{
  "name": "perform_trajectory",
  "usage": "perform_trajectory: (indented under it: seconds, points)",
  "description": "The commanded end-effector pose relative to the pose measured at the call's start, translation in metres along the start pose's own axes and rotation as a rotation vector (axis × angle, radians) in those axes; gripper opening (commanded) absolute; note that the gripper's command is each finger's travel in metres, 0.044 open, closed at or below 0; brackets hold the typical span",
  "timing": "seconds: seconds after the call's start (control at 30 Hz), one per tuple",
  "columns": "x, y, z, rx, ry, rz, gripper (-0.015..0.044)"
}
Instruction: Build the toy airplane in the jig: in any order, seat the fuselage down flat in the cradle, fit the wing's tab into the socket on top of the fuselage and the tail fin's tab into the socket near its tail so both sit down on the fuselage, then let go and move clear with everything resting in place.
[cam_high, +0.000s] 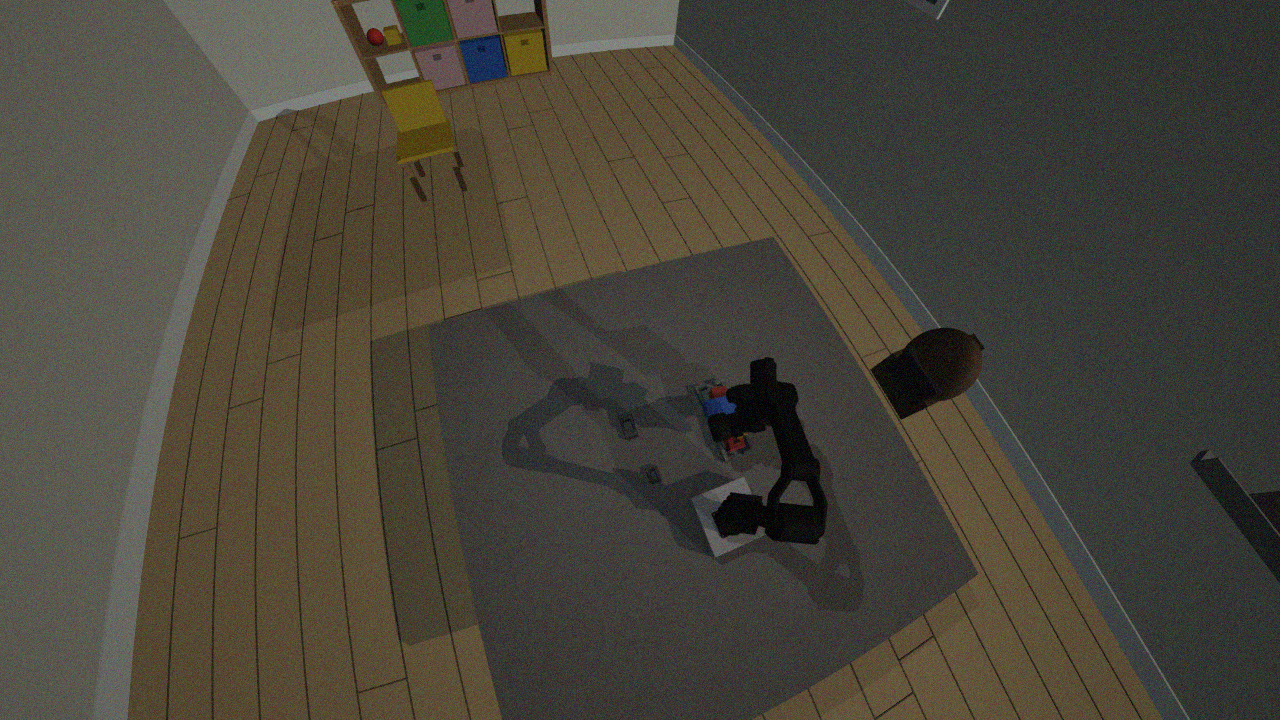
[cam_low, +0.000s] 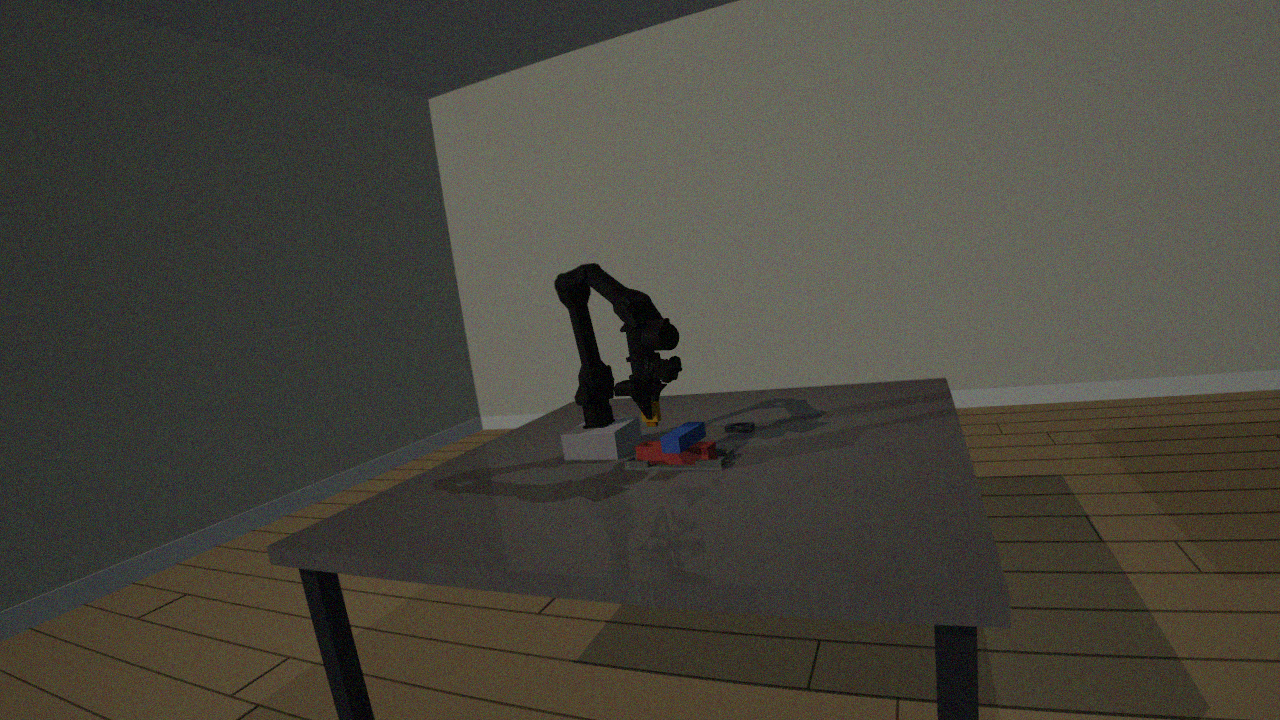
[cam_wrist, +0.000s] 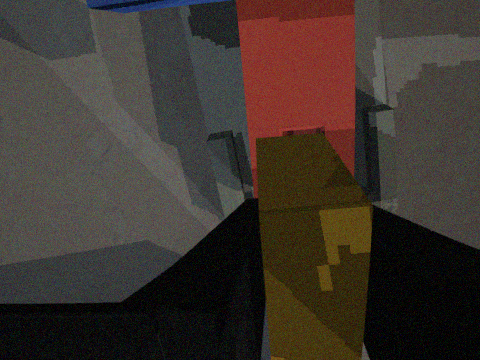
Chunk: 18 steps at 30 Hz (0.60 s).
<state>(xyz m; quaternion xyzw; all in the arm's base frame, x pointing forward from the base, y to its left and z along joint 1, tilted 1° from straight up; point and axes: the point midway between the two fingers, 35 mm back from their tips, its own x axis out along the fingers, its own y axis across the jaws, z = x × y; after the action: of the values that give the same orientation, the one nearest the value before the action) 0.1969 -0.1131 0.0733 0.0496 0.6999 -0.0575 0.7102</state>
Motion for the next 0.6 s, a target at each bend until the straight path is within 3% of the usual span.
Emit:
perform_trajectory:
  seconds: [0.0, 0.07, 0.17, 0.57]
  points:
    - [0.0041, -0.0083, -0.0059, -0.001, 0.011, -0.003, 0.0]
    - [0.0044, -0.0095, -0.0065, 0.0, 0.011, -0.003, 0.0]
    - [0.0044, -0.0095, -0.0065, 0.0, 0.011, -0.003, 0.0065]
    - [0.0044, -0.0095, -0.0065, 0.0, 0.011, -0.003, 0.0065]
